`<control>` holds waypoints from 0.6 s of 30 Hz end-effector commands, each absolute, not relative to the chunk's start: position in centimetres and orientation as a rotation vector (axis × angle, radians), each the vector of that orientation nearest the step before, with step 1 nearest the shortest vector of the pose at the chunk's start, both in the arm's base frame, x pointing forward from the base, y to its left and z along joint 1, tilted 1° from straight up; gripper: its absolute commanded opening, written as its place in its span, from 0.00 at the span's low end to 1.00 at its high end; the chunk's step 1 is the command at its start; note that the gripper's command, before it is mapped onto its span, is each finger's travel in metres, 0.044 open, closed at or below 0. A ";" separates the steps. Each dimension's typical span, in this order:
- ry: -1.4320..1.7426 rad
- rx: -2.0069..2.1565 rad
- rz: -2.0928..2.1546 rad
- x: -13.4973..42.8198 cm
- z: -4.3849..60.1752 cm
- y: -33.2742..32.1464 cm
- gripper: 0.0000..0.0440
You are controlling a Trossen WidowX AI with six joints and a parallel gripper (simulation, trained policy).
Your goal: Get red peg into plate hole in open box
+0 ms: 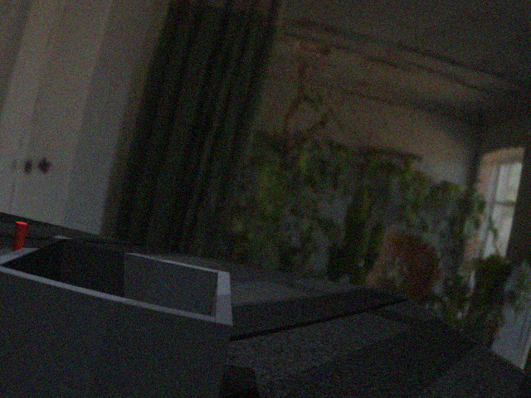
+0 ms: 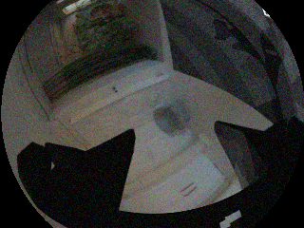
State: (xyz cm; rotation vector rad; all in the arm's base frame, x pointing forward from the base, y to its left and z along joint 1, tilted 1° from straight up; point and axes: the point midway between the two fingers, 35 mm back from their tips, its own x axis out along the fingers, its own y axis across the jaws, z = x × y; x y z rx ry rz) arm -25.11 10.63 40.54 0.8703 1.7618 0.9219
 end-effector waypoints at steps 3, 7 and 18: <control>1.792 0.785 0.963 -25.5 40.2 9.0 1.00; 1.797 0.642 1.057 -25.8 39.4 6.6 1.00; 1.782 0.262 1.322 -25.8 37.2 -0.1 1.00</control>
